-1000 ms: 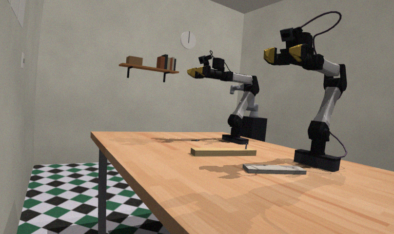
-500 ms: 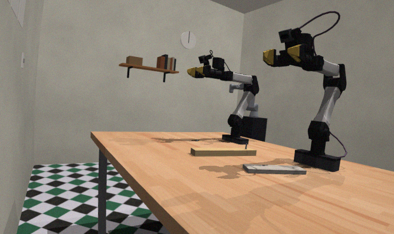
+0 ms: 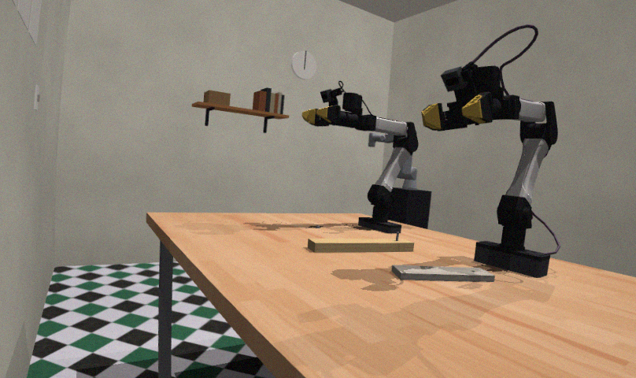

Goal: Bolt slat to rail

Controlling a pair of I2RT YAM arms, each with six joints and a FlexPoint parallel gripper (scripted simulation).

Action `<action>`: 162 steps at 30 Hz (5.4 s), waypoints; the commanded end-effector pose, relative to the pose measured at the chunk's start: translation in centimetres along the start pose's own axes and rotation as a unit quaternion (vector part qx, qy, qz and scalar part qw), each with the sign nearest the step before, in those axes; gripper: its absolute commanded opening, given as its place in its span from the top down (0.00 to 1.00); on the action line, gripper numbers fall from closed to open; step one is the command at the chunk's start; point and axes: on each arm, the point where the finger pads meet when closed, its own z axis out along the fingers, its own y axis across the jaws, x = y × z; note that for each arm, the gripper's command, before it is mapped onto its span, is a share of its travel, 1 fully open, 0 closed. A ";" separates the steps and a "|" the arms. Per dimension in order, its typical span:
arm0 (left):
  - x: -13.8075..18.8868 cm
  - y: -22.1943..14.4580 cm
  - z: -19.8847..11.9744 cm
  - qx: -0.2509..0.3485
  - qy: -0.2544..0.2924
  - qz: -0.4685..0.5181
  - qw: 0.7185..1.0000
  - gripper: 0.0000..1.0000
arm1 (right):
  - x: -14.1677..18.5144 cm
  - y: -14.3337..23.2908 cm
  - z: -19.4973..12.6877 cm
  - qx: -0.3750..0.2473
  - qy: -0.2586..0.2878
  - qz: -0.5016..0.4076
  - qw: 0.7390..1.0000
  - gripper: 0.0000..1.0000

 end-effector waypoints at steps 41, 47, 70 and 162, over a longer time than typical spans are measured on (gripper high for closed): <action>20.7 -0.3 -1.0 0.054 0.326 0.110 0.937 0.00 | -0.6 0.1 -0.1 -0.004 -0.008 -0.002 1.000 0.00; 22.6 -0.4 -1.7 0.064 0.356 0.119 0.925 0.00 | -0.6 0.1 -0.1 -0.004 -0.008 -0.002 1.000 0.00; 31.2 -1.0 -7.5 0.134 0.511 0.154 0.835 0.00 | -0.6 0.1 -0.1 -0.004 -0.008 -0.002 1.000 0.00; 39.8 -1.8 -10.7 0.186 0.586 0.169 0.770 0.00 | -0.6 0.1 -0.1 -0.004 -0.008 -0.002 1.000 0.00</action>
